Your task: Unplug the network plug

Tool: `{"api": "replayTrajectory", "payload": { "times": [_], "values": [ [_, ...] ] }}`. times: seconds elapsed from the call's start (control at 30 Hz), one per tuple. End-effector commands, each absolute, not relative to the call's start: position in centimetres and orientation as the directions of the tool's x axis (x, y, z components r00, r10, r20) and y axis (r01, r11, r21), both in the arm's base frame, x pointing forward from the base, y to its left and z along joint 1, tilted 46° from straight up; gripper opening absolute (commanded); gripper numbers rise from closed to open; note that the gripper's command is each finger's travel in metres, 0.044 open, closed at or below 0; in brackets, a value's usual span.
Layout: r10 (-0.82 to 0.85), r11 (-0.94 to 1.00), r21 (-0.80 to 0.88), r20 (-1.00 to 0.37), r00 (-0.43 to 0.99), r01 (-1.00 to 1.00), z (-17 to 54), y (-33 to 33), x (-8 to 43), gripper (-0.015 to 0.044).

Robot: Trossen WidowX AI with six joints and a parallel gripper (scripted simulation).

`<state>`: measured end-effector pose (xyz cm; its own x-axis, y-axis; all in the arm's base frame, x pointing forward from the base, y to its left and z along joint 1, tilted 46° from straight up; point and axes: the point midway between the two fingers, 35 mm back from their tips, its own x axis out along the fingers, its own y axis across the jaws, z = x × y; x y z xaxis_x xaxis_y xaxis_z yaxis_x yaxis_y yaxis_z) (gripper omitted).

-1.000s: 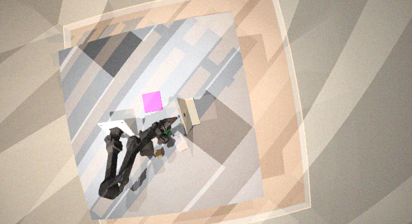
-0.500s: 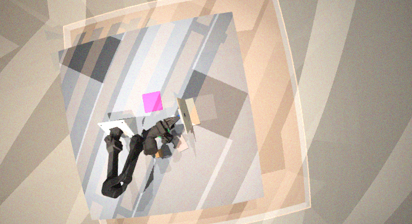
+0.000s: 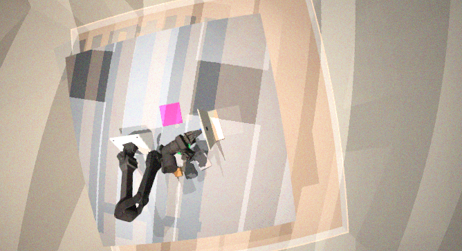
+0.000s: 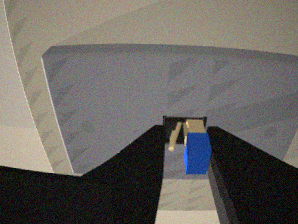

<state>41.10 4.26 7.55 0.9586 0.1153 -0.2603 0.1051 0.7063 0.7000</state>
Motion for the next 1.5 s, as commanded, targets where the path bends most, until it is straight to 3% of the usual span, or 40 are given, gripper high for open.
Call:
{"api": "replayTrajectory", "payload": {
  "times": [0.0, 0.3, 1.47],
  "values": [
    [0.115, 0.71, 0.696, -0.269, 0.956, 0.11, 7.2, 4.2, 41.1, 0.0056],
    [0.115, 0.71, 0.696, -0.269, 0.956, 0.11, 7.2, 4.2, 41.1, 0.0],
    [0.115, 0.71, 0.696, -0.27, 0.956, 0.111, 7.4, 4.2, 39.2, 0.0]
  ]
}}
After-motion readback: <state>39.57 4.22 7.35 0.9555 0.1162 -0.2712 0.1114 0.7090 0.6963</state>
